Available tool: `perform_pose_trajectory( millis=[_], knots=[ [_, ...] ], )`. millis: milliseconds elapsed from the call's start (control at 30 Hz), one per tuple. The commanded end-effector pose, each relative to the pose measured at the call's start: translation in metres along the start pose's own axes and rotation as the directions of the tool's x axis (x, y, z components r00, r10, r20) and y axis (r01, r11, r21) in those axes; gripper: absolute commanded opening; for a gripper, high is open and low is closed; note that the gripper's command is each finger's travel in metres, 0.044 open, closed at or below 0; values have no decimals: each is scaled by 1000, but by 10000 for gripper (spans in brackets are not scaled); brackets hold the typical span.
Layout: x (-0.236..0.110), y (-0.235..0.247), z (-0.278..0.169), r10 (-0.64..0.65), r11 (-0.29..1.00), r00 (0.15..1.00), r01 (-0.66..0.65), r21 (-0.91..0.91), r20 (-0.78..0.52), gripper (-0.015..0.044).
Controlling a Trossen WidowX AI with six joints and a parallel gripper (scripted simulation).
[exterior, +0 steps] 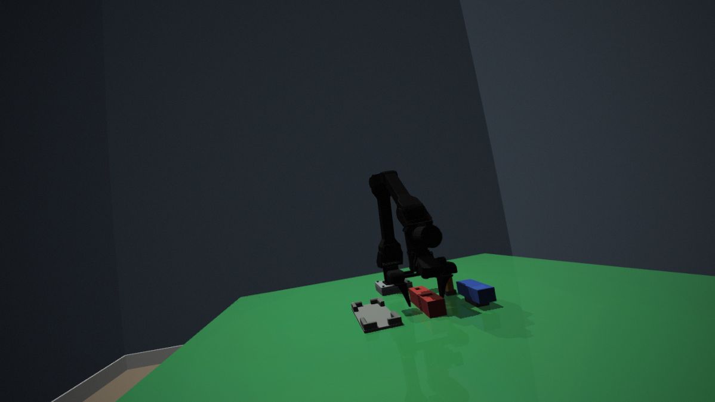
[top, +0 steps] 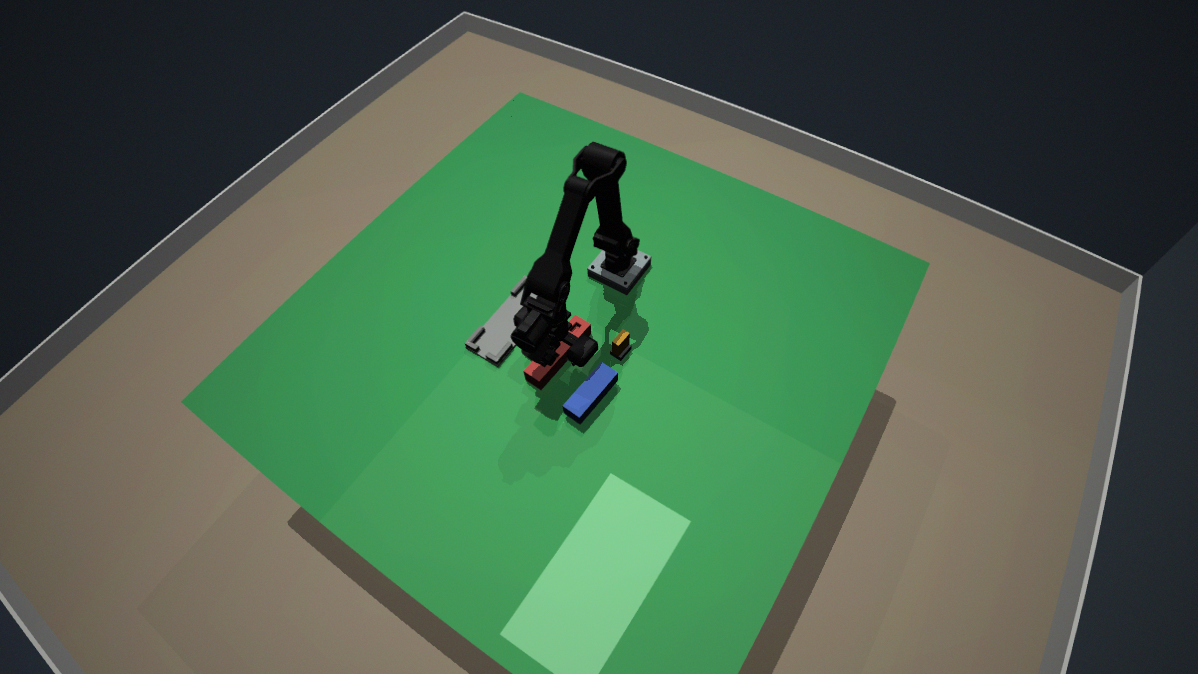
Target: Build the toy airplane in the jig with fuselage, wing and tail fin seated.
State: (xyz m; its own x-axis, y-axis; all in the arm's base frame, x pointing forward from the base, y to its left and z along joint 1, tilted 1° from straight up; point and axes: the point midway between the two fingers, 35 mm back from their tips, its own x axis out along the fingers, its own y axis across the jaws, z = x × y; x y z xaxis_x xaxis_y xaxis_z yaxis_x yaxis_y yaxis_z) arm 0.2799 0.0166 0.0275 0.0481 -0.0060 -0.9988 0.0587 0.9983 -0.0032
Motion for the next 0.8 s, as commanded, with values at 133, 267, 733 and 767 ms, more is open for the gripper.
perform_pose_trajectory(
  millis=[133,267,733,767],
  knots=[
    [4,1,-1,5,1000,1000,-5,4,-3,309],
    [4,1,-1,5,1000,1000,-5,4,-3,204],
    [-9,1,2,5,1000,1000,-5,4,-3,0],
    [-12,1,3,5,1000,1000,-5,4,-3,0]
  ],
)
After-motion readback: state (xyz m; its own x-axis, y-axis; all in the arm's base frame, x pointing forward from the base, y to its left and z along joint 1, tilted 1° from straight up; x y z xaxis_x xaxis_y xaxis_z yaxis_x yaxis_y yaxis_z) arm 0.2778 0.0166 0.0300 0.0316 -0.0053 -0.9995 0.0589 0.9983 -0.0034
